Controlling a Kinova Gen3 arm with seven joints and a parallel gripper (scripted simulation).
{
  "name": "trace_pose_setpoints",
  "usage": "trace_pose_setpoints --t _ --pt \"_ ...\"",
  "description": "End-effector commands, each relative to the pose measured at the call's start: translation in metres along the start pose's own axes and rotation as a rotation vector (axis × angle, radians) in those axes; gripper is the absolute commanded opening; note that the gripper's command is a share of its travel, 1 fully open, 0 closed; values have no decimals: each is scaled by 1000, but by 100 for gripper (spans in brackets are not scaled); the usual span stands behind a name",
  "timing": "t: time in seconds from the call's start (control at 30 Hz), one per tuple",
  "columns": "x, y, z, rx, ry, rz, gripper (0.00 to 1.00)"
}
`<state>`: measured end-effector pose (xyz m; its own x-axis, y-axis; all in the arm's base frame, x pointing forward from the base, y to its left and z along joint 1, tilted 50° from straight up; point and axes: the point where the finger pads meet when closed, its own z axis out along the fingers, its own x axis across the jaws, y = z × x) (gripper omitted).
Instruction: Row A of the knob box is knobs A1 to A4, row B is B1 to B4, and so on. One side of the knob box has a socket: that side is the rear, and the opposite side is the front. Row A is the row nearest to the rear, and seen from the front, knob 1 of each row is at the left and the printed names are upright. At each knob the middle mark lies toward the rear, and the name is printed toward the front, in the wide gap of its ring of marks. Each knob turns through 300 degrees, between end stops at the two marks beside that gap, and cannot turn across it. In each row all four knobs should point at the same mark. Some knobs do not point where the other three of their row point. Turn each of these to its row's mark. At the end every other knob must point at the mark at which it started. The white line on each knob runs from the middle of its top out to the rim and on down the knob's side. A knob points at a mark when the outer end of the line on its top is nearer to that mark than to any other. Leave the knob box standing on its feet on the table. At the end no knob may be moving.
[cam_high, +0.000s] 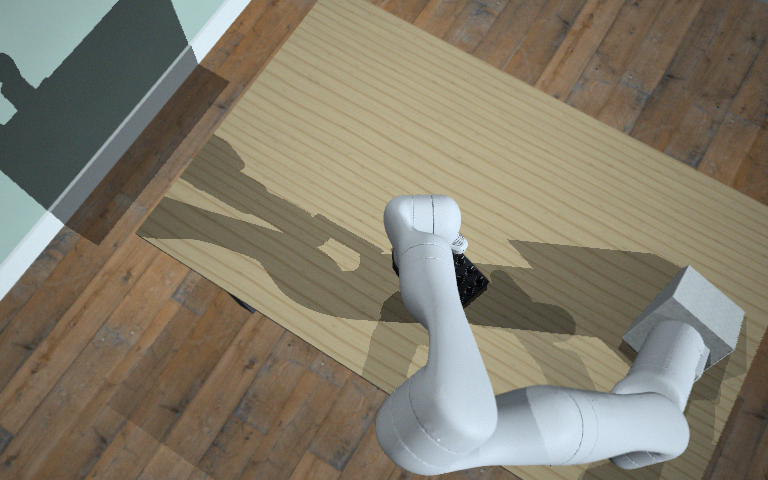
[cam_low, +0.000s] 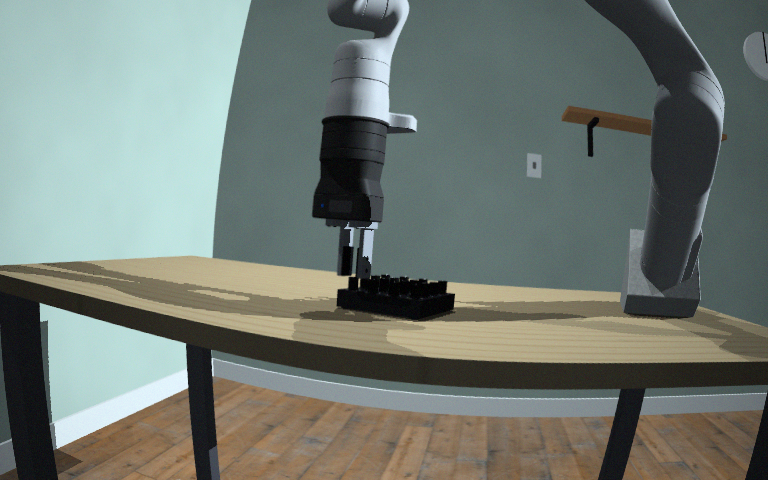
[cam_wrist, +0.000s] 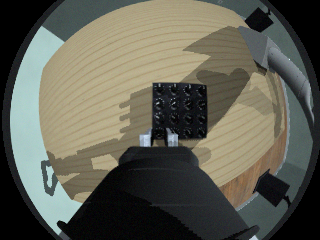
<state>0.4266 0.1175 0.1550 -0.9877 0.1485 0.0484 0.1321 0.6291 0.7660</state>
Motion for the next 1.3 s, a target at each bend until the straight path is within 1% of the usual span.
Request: trace_pose_setpoints --t 0.0,0.33,1.27 --pt "0 0 2 0 0 1 46" --pt "0 0 7 0 0 1 46" --pt "0 0 8 0 0 1 46"
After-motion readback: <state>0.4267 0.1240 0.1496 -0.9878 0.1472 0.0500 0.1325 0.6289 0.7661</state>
